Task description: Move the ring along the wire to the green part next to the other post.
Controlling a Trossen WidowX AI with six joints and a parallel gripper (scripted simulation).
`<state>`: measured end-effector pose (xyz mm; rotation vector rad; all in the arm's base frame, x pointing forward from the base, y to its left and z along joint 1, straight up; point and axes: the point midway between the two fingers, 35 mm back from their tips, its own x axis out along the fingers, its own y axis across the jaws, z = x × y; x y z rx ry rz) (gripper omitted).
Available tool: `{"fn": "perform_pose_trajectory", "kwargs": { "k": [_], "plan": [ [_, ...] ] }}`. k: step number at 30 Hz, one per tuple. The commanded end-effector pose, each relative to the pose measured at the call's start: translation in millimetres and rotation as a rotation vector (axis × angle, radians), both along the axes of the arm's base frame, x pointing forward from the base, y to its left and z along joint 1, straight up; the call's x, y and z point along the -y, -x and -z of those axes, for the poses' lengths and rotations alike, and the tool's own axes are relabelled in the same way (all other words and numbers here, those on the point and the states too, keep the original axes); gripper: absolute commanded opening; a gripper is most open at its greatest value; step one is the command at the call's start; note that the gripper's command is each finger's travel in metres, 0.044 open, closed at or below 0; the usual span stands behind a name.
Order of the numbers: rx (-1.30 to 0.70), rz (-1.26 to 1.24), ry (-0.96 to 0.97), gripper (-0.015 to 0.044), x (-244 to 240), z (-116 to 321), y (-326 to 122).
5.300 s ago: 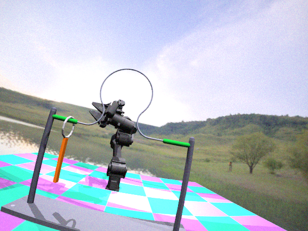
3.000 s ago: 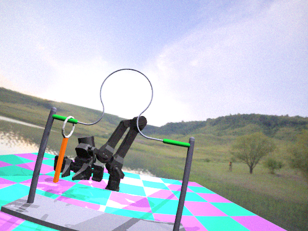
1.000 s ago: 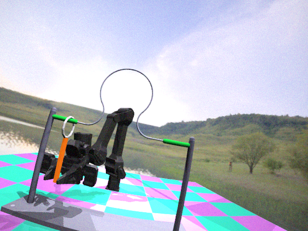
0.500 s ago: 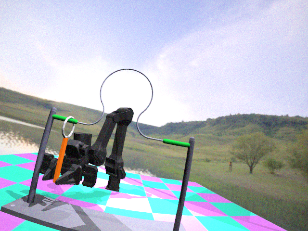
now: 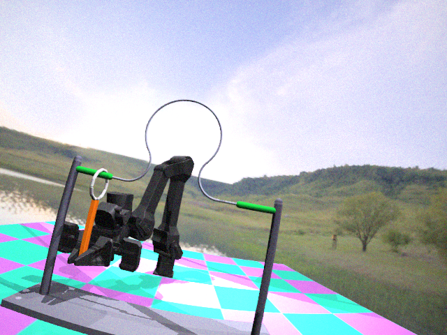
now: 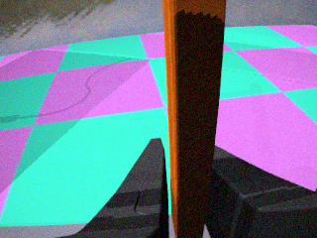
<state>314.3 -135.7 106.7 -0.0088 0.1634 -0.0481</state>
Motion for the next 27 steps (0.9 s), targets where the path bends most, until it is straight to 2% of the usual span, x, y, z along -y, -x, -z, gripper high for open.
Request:
{"fn": "perform_pose_trajectory", "kwargs": {
  "k": [1, 5, 27],
  "plan": [
    [0.0, 0.0, 0.0, -0.005, 0, 0, 0],
    [0.0, 0.0, 0.0, -0.015, 0, 0, 0],
    [0.001, -0.005, -0.004, -0.015, 0, -19, 0]
  ]
}}
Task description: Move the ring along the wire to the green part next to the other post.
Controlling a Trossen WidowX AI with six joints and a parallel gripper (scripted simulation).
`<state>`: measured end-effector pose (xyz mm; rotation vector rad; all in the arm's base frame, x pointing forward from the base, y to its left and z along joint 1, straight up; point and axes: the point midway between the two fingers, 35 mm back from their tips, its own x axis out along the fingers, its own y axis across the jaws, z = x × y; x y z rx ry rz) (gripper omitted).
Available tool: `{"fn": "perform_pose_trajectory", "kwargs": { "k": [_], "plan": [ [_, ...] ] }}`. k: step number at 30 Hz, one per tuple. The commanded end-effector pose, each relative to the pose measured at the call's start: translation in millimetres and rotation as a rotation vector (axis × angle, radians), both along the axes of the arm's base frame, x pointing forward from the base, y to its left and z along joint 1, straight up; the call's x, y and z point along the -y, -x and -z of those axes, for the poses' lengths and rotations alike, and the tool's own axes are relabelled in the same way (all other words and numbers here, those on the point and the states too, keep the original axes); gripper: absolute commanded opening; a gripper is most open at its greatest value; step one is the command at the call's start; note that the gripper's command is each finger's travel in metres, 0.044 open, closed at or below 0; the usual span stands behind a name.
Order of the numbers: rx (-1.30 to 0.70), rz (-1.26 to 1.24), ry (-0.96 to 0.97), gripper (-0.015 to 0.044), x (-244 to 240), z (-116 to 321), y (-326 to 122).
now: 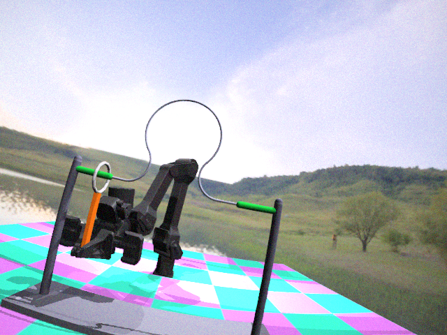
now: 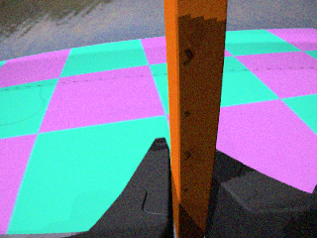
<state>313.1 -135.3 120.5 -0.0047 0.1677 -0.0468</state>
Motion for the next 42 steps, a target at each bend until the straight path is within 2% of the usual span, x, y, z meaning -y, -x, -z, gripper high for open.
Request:
{"fn": "perform_pose_trajectory", "kwargs": {
  "k": [1, 25, 42],
  "plan": [
    [0.005, -0.004, 0.001, -0.015, 0, -5, -1],
    [0.005, -0.004, 0.001, -0.015, 0, -5, -1],
    [0.003, -0.008, -0.001, -0.015, -16, -5, -2]
  ]
}}
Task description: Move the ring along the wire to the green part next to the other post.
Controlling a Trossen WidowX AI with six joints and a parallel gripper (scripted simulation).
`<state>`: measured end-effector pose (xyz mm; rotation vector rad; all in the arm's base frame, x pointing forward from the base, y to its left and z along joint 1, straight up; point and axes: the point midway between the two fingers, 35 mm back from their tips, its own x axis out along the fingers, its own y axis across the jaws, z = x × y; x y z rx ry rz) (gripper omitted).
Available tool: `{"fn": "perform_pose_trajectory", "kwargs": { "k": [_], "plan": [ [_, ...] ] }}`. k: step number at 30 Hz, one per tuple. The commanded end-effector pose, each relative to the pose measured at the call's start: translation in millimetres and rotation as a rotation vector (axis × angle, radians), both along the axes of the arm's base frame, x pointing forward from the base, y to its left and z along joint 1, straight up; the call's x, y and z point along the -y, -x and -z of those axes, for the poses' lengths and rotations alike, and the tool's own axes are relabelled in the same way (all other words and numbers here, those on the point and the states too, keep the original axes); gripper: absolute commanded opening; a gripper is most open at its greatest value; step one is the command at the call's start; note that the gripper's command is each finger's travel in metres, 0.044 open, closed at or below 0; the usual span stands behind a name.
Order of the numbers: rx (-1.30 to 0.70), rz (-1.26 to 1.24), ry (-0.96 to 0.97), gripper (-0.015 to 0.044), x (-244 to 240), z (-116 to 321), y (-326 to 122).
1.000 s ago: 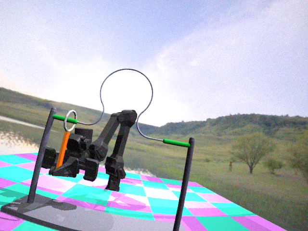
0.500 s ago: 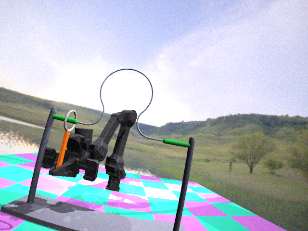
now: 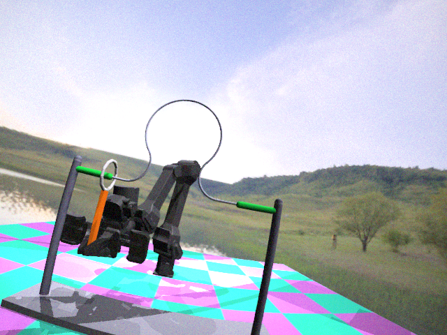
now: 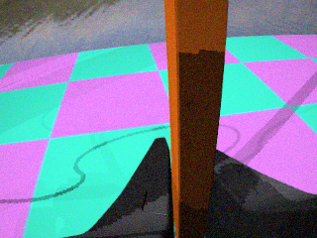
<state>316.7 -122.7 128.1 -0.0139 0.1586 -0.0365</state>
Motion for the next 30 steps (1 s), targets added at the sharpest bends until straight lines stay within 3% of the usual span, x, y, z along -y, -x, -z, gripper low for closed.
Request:
{"fn": "perform_pose_trajectory", "kwargs": {
  "k": [1, 30],
  "plan": [
    [-0.006, 0.003, -0.01, -0.015, -5, 2, 1],
    [-0.003, -0.007, -0.14, -0.015, -50, 1, -2]
  ]
}}
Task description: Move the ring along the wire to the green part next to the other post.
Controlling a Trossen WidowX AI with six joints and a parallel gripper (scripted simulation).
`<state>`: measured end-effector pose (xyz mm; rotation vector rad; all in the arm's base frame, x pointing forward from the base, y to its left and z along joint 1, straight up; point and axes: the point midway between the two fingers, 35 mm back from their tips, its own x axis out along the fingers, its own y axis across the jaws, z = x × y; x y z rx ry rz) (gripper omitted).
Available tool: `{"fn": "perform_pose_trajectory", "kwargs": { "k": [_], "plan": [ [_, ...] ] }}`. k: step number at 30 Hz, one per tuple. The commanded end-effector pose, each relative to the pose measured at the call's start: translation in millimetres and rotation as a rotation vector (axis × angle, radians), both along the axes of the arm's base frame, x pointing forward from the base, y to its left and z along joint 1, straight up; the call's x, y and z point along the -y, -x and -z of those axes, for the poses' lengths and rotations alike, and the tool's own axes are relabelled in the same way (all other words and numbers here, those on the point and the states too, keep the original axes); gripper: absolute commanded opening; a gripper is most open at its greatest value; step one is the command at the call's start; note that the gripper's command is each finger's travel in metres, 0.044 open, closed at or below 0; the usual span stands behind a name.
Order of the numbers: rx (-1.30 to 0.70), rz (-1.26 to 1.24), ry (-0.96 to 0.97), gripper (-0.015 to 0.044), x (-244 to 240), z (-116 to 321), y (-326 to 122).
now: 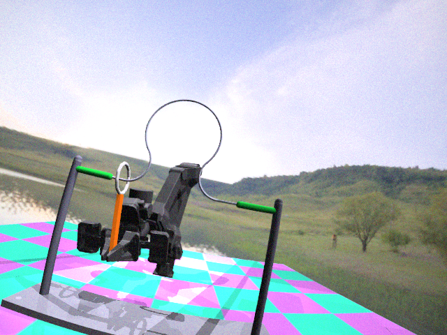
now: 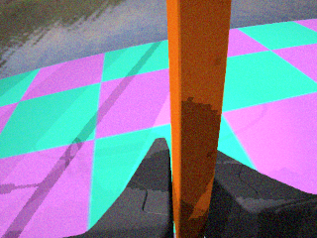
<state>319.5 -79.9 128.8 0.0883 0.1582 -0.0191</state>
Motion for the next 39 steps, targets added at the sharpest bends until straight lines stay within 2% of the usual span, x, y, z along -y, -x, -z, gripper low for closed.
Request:
{"fn": "perform_pose_trajectory", "kwargs": {
  "k": [1, 20, 39],
  "plan": [
    [-0.004, 0.001, -0.05, -0.015, -10, 2, 1],
    [0.003, -0.015, -0.391, -0.015, -70, -17, -1],
    [-0.204, -0.141, -0.762, -0.015, -118, -61, 30]
  ]
}}
